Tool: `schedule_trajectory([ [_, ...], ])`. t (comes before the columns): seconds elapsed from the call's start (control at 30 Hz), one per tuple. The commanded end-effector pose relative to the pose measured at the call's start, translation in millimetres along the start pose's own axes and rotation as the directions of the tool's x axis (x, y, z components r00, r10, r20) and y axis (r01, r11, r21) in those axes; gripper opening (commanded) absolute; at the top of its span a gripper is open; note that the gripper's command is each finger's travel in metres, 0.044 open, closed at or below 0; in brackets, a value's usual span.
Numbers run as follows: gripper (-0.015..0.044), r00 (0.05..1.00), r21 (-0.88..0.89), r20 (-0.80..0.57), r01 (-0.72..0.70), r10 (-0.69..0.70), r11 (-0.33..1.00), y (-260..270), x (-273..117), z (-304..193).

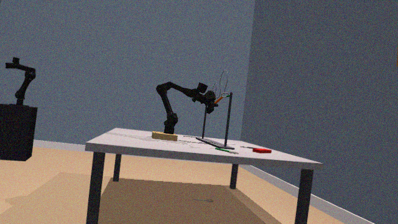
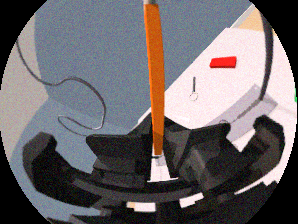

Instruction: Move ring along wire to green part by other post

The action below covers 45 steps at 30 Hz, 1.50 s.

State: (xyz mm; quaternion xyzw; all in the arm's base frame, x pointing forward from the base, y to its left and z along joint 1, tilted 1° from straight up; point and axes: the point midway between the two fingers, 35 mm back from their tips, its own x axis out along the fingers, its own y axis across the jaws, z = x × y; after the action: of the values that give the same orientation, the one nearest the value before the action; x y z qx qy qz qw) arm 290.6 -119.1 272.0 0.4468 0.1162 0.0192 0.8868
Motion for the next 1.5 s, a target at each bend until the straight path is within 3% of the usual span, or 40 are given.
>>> schedule_trajectory([
  [0.0, -0.015, 0.998, 0.084, -0.057, -0.032, 0.037, 0.996, 16, -10, 1],
  [0.33, -0.015, 0.978, 0.304, -0.134, -0.111, 0.158, 0.946, 51, -25, 9],
  [0.87, -0.015, 0.952, 0.578, -0.069, -0.206, 0.298, 0.79, 95, -34, 31],
  [1.47, -0.015, 0.905, 0.814, 0.052, -0.283, 0.422, 0.507, 133, -50, 73],
])
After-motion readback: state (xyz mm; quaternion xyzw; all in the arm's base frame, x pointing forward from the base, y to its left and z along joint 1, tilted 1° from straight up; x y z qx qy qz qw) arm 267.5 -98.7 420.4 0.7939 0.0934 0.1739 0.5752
